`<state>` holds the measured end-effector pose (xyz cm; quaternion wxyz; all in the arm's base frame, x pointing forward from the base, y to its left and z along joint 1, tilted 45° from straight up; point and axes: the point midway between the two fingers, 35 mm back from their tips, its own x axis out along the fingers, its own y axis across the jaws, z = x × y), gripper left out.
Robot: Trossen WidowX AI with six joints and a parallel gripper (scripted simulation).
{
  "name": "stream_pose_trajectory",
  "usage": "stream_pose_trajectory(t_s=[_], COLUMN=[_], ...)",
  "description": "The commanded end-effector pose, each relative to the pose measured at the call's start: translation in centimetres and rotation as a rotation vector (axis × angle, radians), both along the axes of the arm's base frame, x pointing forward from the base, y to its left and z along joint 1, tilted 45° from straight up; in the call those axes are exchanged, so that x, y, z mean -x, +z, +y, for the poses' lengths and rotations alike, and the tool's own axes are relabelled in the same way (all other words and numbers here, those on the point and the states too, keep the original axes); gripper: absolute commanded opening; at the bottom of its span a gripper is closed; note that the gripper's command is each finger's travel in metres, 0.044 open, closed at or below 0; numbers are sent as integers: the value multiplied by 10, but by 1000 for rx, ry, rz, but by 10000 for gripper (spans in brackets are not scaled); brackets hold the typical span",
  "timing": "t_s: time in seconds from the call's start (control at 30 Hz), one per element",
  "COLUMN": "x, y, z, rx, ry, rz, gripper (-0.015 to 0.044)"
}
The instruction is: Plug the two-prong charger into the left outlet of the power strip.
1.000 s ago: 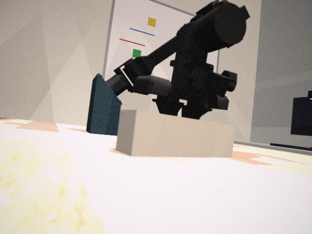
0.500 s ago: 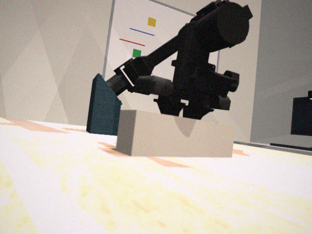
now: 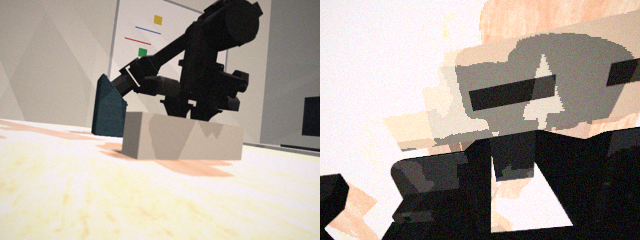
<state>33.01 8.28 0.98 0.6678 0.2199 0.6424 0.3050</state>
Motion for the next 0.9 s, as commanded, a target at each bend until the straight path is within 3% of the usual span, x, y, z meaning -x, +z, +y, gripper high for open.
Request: stream_pose_trajectory(t_s=[0.0, 0.87], x=[-11, -8], y=[4, 5], z=[0, -2], rx=[-4, -4], ry=[-2, -2], rz=[-42, -42], gripper=[0, 0])
